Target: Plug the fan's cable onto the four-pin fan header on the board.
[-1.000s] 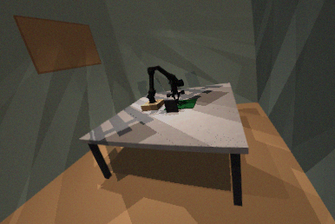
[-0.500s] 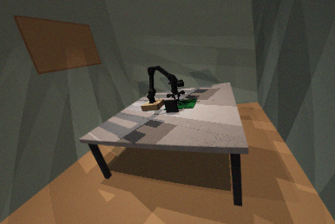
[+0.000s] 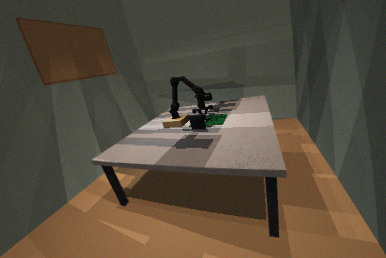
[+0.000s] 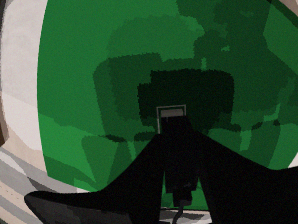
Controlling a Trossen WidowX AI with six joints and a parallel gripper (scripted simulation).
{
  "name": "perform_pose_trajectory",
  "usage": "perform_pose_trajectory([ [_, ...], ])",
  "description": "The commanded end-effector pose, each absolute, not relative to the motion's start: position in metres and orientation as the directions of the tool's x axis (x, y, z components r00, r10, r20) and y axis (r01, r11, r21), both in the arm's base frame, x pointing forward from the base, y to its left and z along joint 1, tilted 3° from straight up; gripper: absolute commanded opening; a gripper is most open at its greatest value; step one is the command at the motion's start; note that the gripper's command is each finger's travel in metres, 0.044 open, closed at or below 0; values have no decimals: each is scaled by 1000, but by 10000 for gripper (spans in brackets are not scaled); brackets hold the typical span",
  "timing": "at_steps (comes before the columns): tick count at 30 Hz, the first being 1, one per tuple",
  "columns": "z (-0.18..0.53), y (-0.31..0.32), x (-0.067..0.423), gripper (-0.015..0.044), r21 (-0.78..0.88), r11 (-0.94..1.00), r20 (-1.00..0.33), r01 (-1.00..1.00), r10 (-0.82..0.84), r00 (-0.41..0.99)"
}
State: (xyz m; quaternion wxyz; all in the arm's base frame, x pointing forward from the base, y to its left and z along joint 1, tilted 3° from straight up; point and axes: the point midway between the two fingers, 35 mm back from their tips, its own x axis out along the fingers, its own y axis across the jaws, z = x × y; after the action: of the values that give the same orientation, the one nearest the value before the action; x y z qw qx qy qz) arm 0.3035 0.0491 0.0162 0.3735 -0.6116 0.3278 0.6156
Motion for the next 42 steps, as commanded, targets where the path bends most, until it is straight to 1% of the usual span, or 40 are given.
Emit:
perform_pose_trajectory([
  [1, 12, 50, 303, 0, -52, -503, -998, -863, 62, 24],
  [15, 6, 50, 303, 0, -52, -503, -998, -863, 62, 24],
  [25, 10, 49, 303, 260, -54, -506, -998, -861, 58, 28],
  [28, 13, 49, 304, 260, -54, -506, -998, -861, 58, 28],
  [32, 62, 46, 303, 260, -52, -503, -998, -863, 62, 24],
  [39, 65, 48, 301, 260, -52, -503, -998, -863, 62, 24],
  [42, 67, 77, 288, 260, -52, -503, -998, -863, 64, 23],
])
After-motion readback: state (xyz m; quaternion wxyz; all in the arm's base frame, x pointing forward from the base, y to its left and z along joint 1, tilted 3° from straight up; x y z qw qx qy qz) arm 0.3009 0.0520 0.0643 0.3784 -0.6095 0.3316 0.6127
